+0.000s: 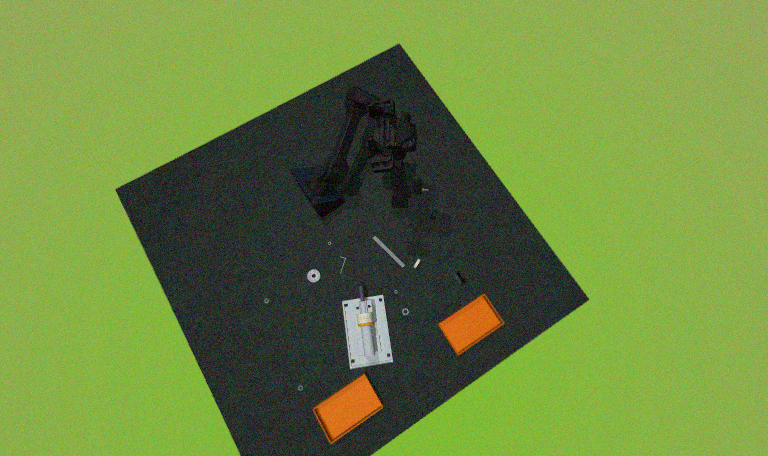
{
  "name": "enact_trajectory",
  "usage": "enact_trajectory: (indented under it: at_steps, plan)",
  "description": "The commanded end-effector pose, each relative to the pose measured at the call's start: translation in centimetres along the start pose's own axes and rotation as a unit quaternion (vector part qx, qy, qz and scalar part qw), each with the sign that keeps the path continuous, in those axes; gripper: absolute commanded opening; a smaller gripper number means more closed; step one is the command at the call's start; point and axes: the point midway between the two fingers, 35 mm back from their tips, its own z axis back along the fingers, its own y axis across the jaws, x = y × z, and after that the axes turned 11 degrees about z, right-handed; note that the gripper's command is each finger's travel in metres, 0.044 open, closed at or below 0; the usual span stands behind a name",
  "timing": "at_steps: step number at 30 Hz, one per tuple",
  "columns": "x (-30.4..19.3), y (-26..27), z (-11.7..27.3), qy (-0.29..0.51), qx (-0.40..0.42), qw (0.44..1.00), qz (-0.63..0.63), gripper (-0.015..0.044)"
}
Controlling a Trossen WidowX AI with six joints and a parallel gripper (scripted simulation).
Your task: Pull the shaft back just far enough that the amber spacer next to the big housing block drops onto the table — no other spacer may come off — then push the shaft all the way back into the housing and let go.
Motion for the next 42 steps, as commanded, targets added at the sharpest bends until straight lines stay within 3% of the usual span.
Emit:
enact_trajectory:
  at_steps: [1, 8, 16, 29, 39, 42]
  plan:
    - [0.1, 0.2, 0.0, -0.003, 0.002, 1.0, 0.005, 0.0426]
    - [3.5, 9.5, 2.5, -0.14, 0.078, 0.972, 0.171, 0.044]
    - [4.9, 21.1, 9.2, -0.327, 0.165, 0.865, 0.342, 0.044]
    - [-1.8, 35.1, 25.7, -0.614, 0.27, 0.564, 0.481, 0.044]
    - [-12.9, 37.0, 38.5, -0.779, 0.322, 0.293, 0.451, 0.044]
    - [-13.9, 37.3, 39.1, -0.787, 0.325, 0.276, 0.446, 0.044]
